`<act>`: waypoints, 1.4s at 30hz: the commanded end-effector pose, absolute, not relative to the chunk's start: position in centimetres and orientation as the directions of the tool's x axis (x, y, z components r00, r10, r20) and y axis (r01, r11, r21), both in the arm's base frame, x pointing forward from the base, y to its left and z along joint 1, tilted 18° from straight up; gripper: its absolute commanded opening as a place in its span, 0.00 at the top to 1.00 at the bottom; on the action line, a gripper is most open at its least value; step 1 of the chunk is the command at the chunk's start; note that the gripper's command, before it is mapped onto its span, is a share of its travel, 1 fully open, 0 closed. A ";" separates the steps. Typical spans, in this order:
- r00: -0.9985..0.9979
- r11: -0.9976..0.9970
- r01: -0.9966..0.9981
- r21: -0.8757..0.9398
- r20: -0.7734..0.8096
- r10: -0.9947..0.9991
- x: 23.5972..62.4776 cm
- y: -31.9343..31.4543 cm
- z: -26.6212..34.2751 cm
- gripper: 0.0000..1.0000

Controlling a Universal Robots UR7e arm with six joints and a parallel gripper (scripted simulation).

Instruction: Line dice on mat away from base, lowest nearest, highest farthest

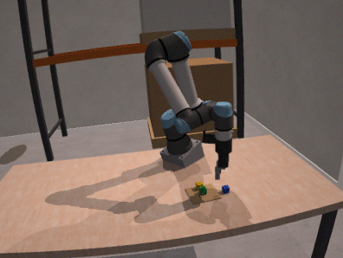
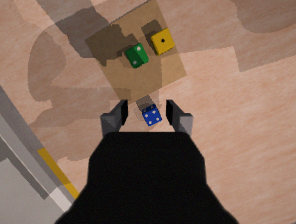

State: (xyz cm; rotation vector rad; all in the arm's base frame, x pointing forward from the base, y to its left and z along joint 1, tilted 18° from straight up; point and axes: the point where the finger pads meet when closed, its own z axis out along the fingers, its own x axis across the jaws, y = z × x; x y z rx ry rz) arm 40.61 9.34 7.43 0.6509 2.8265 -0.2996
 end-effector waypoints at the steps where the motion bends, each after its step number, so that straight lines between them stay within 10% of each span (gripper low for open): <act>1: -0.935 0.933 0.309 -0.185 -0.238 0.263 40.9 10.5 7.1 0.00; 42: -0.984 0.968 0.025 -0.249 -0.176 -0.019 41.3 12.9 6.5 0.13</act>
